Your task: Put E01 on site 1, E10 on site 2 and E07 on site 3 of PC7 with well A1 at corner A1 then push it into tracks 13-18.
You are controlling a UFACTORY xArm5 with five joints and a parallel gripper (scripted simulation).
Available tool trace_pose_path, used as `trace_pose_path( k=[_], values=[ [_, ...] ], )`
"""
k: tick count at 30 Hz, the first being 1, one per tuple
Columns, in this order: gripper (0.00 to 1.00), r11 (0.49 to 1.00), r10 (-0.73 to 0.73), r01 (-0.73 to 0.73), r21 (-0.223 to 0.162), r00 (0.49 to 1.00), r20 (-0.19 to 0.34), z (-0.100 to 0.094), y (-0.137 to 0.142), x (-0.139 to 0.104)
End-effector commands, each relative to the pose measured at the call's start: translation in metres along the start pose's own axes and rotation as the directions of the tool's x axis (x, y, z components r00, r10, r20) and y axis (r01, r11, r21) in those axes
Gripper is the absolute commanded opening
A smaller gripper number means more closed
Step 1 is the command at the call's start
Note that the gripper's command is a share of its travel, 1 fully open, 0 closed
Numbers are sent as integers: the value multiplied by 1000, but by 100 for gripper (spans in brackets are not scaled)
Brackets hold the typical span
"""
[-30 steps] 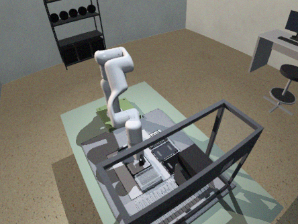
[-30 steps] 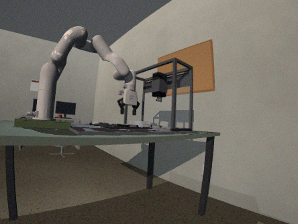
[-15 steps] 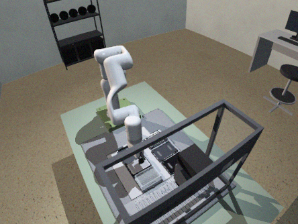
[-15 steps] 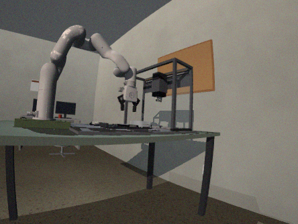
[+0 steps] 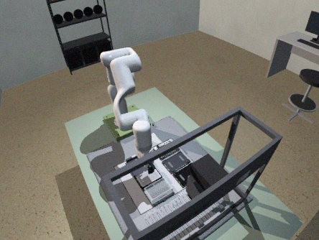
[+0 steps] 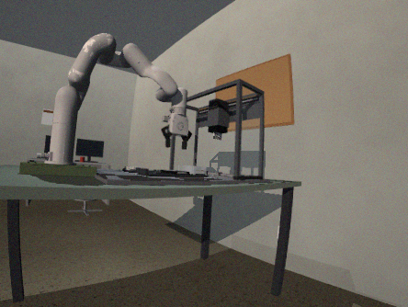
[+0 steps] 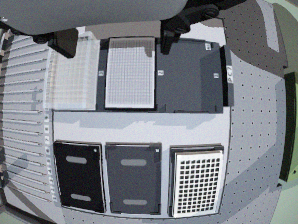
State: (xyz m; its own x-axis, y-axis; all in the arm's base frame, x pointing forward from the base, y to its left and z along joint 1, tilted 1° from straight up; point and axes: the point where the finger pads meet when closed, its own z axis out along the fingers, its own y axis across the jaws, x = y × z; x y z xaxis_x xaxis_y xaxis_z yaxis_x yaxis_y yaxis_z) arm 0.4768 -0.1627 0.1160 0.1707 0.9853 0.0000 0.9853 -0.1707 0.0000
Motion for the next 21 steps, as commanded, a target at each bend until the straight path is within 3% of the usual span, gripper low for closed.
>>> trace_pose_path(
  k=[1, 10, 21],
  values=[
    [100, 1000, 0, 0, -6, 1000, -19, -2, 1, 0],
    [100, 1000, 0, 0, -6, 1000, -19, -2, 1, 0],
    [100, 1000, -7, 7, -6, 1000, -20, -3, -22, 38]
  ],
)
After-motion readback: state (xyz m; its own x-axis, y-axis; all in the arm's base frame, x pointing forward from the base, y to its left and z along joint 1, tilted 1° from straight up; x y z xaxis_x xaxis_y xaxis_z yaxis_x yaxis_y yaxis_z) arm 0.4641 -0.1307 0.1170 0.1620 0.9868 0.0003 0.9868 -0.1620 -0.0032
